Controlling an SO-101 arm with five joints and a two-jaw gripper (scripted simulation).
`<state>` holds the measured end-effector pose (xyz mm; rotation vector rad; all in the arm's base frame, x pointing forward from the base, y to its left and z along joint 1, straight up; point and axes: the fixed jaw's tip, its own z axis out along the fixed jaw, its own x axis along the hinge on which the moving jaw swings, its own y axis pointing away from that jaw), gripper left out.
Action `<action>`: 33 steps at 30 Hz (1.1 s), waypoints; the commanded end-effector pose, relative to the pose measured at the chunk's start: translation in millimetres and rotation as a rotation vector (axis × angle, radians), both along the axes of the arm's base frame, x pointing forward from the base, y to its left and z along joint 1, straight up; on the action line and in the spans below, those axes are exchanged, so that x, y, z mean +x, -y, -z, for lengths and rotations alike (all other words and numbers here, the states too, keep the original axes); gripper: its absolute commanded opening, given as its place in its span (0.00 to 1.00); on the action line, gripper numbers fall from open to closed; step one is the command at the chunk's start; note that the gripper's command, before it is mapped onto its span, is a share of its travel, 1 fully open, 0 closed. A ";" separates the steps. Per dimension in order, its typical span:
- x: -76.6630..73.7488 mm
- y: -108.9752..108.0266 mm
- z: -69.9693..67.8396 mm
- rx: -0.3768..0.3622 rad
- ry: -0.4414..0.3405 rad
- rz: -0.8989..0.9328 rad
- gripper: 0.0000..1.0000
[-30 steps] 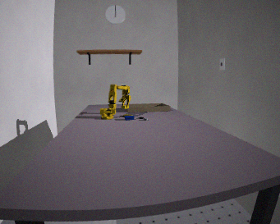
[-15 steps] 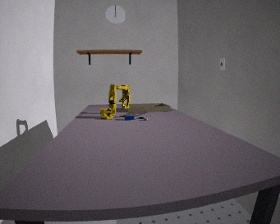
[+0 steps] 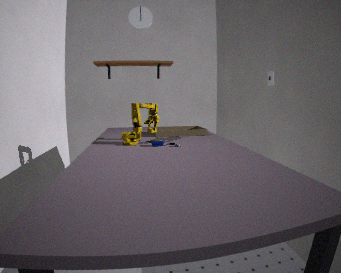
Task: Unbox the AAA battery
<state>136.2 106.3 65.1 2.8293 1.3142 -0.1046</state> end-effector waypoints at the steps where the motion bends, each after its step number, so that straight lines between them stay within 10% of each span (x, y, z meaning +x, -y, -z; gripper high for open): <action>1: 2.5 5.7 -7.7 0.047 0.052 -0.003 0.20; 33: 1.1 11.9 -6.9 0.047 0.052 -0.003 0.20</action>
